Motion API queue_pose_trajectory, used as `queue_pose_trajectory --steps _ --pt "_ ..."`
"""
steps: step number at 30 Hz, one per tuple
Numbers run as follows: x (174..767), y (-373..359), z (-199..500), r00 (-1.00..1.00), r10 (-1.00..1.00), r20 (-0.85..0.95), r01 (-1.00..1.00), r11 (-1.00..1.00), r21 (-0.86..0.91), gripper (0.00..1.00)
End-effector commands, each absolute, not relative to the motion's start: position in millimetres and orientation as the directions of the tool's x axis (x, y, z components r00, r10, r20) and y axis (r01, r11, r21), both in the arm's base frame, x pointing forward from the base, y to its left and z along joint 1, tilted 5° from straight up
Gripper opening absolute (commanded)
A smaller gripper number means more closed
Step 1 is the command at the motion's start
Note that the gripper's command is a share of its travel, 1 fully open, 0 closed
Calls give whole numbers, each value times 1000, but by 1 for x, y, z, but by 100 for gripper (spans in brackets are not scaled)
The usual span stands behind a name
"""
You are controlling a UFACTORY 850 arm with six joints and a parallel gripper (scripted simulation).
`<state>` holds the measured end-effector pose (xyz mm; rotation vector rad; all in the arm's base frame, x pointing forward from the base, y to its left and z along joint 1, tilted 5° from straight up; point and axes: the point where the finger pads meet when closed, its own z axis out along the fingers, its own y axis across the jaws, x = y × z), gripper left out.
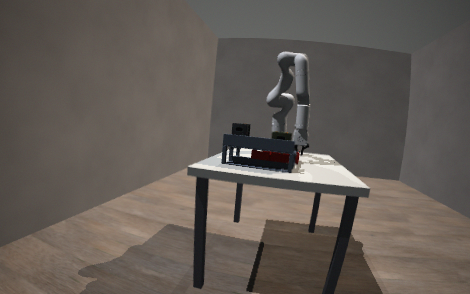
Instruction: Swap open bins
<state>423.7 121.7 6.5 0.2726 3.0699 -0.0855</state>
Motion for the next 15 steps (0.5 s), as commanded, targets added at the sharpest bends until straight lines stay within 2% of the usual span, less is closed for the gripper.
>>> queue_pose_trajectory --steps 1,15 --pt "424 122 7 -983 174 -64 178 983 -49 26" --pt "424 122 10 -983 174 -64 178 983 -49 26"
